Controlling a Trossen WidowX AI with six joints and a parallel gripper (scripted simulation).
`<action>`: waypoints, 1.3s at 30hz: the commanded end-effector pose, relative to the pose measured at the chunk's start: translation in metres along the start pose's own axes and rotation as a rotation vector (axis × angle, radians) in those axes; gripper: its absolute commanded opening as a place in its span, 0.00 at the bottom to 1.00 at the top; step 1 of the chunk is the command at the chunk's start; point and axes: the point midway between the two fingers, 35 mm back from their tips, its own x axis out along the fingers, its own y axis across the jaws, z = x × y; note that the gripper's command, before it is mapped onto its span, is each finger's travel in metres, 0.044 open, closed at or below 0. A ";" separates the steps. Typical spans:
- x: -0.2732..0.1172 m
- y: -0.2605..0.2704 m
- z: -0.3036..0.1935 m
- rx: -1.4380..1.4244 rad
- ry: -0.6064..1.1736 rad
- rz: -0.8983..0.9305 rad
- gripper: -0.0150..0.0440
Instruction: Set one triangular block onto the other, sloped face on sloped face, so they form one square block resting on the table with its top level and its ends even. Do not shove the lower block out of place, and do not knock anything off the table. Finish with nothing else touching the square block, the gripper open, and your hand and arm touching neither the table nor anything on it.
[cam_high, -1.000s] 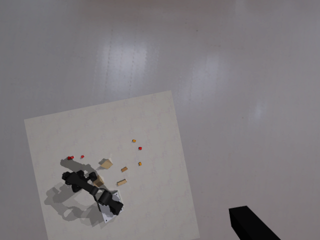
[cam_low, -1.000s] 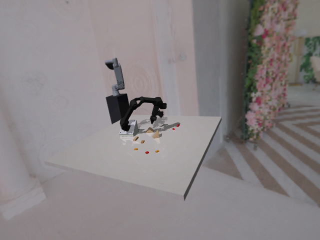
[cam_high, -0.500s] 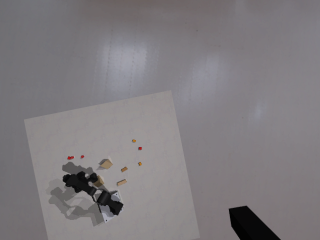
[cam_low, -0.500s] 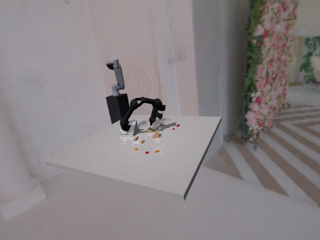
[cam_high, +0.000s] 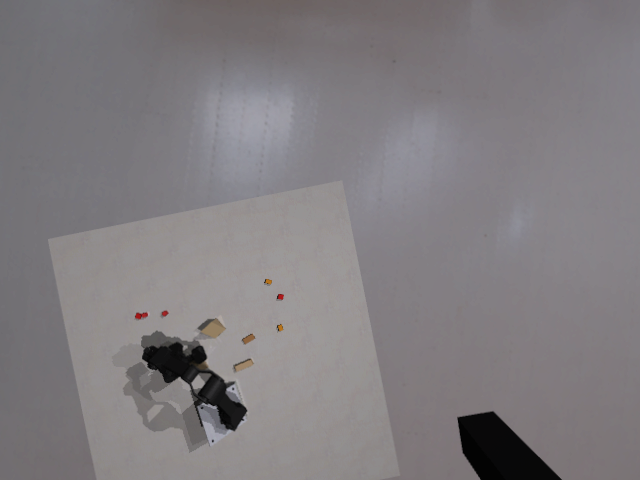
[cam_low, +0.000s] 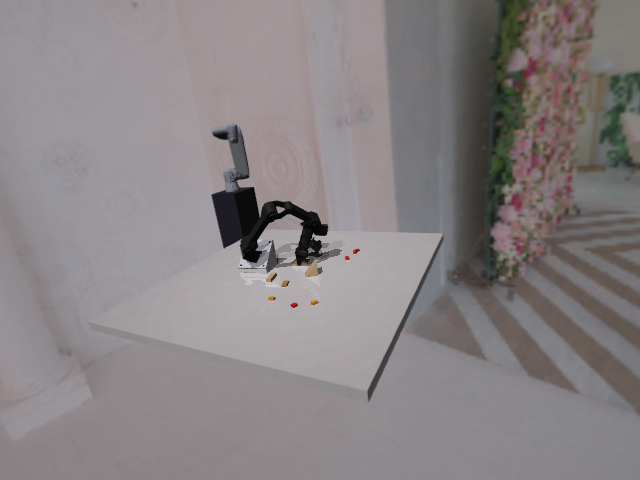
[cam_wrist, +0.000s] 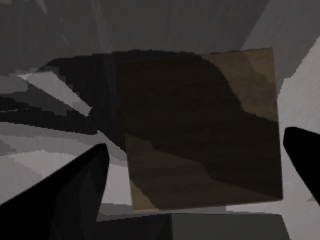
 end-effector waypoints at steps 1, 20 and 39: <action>0.003 -0.001 -0.001 -0.004 -0.005 -0.003 1.00; 0.002 0.000 -0.001 0.001 -0.002 0.001 0.65; -0.059 0.001 -0.022 -0.001 -0.003 0.004 0.25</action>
